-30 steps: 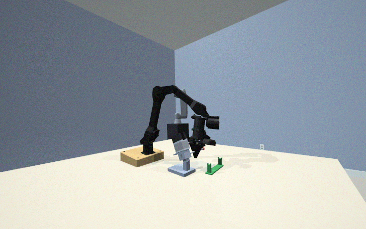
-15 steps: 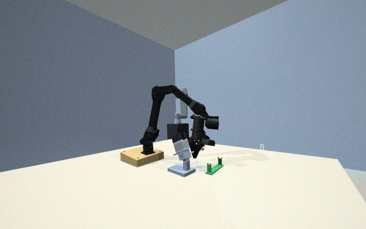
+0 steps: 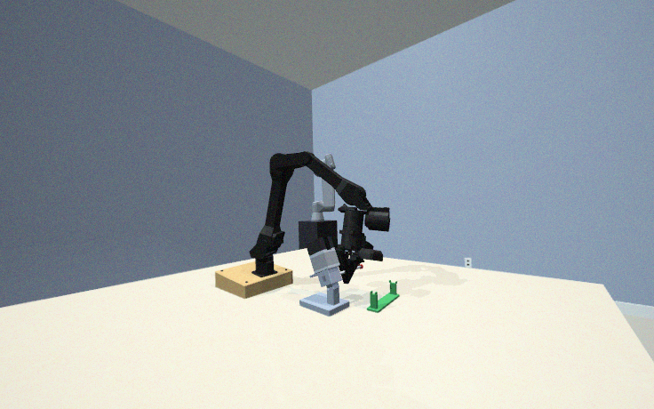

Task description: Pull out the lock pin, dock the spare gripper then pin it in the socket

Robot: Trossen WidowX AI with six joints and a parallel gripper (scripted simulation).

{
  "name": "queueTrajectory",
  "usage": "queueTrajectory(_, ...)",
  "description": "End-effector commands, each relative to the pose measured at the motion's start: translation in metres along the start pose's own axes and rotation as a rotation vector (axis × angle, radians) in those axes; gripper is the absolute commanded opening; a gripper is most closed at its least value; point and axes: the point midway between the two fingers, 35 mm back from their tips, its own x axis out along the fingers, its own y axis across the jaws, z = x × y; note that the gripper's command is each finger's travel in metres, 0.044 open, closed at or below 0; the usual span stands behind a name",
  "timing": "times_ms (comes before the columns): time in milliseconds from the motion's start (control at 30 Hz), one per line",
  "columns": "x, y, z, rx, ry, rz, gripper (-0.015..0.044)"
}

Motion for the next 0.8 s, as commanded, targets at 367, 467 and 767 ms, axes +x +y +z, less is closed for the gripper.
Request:
queueTrajectory(367,0.003,0.0,-0.009,0.0,0.001,-0.001,0.0)
queueTrajectory(467,0.003,0.0,-0.011,0.0,0.0,-0.001,0.0)
queueTrajectory(767,0.004,0.0,-0.015,0.0,0.0,-0.001,0.0)
